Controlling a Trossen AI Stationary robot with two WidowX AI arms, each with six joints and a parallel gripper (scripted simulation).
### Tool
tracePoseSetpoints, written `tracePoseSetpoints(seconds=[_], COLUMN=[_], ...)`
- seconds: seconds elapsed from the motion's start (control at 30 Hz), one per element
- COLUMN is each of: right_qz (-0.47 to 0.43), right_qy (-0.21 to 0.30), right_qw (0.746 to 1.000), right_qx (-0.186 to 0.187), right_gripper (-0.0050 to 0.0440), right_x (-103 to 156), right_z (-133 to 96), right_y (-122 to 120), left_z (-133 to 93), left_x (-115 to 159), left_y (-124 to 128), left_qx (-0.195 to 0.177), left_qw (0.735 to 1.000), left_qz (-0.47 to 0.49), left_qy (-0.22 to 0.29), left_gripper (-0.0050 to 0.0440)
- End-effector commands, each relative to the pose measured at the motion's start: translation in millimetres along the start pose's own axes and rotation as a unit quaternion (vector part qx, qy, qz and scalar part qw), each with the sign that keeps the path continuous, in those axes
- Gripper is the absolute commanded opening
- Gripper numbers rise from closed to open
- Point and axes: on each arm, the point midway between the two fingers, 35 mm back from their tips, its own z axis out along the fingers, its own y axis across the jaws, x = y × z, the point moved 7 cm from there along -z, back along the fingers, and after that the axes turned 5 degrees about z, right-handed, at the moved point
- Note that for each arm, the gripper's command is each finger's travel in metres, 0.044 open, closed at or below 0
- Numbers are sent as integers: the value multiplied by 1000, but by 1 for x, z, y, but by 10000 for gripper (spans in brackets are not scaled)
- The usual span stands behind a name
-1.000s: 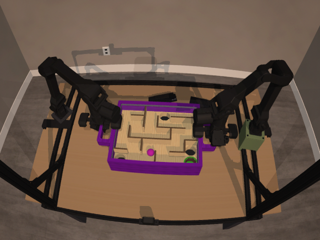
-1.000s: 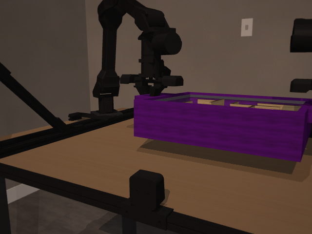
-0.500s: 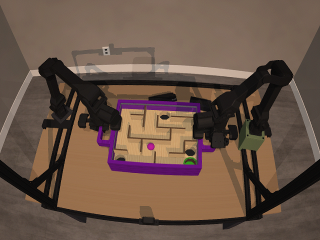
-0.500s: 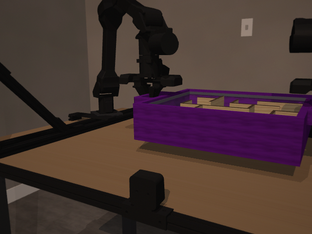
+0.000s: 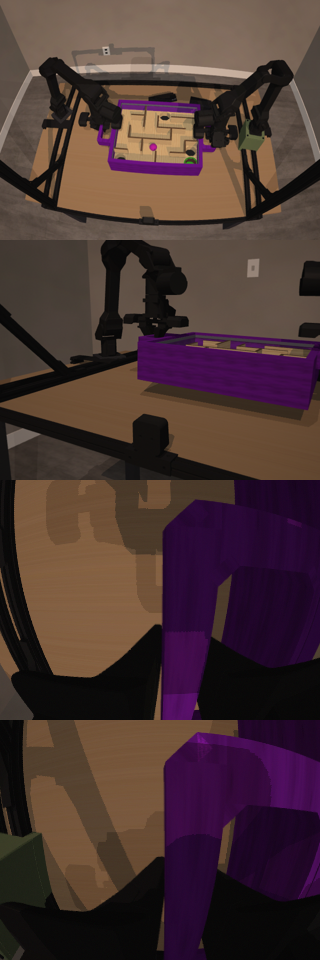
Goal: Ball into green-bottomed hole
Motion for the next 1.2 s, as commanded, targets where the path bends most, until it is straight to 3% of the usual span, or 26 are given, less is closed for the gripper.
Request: tracePoseSetpoints(seconds=[0.0, 0.7, 1.17], right_qz=[-1, -1, -1], right_qy=[3, 15, 17], right_qw=[1000, 1000, 1000], right_qx=[-2, -16, -6], right_gripper=[20, 20, 20], right_x=[-1, -4, -4], right_z=[-3, -9, -5], right_y=[-1, -4, -2], left_z=[1, 7, 3], left_x=[1, 3, 4], left_y=[2, 5, 3], left_qx=[5, 19, 9], left_qw=[1000, 1000, 1000], left_qz=[0, 0, 0], left_qy=[-2, -15, -16], left_gripper=[20, 20, 20])
